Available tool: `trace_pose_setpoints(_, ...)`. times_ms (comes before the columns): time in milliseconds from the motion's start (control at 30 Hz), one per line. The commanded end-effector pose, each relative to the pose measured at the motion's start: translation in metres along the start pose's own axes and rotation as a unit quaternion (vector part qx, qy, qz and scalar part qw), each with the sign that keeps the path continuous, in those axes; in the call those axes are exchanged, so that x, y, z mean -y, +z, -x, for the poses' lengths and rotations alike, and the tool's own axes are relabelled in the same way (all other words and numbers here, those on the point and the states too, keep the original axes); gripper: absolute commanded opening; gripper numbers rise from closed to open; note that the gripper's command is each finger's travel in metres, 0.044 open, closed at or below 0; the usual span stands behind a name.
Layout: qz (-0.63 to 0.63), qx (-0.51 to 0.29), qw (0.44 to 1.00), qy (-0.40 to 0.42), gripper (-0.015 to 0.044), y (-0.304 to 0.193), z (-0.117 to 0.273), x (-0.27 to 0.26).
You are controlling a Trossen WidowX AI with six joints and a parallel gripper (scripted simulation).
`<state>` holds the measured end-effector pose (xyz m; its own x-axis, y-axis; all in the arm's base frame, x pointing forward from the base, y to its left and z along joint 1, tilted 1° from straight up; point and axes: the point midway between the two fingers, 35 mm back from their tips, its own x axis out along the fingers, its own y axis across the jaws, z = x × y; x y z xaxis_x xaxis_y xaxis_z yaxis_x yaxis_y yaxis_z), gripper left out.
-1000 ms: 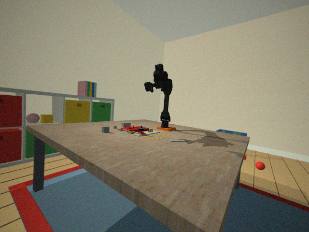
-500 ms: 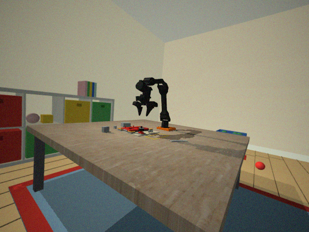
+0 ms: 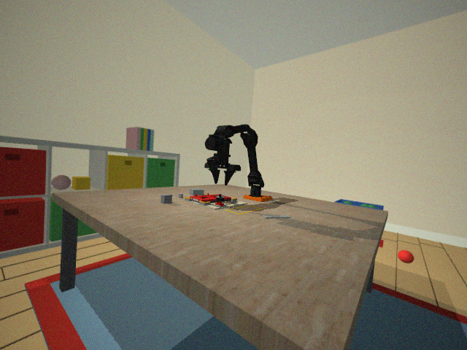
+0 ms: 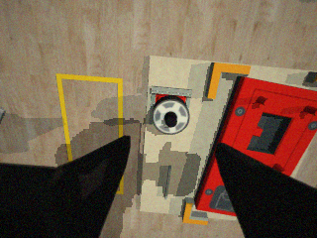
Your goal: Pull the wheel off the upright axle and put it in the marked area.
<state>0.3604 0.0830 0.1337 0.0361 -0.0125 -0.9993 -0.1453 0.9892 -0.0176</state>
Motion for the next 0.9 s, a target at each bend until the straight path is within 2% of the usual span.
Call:
trace_pose_setpoints(0,-0.002,0.0,1.0,-0.003,0.03,0.002,-0.012,0.001)
trace_pose_setpoints(367,-0.002,-0.001,1.0,-0.003,0.03,-0.001,-0.07,0.001)
trace_pose_setpoints(500,-0.002,-0.001,1.0,-0.003,0.03,-0.002,-0.073,0.001)
trace_pose_setpoints(633,-0.002,-0.005,1.0,0.0,0.0195,-0.002,-0.071,0.0)
trace_pose_setpoints(867,-0.002,-0.005,1.0,0.0,0.0148,-0.002,-0.071,0.0)
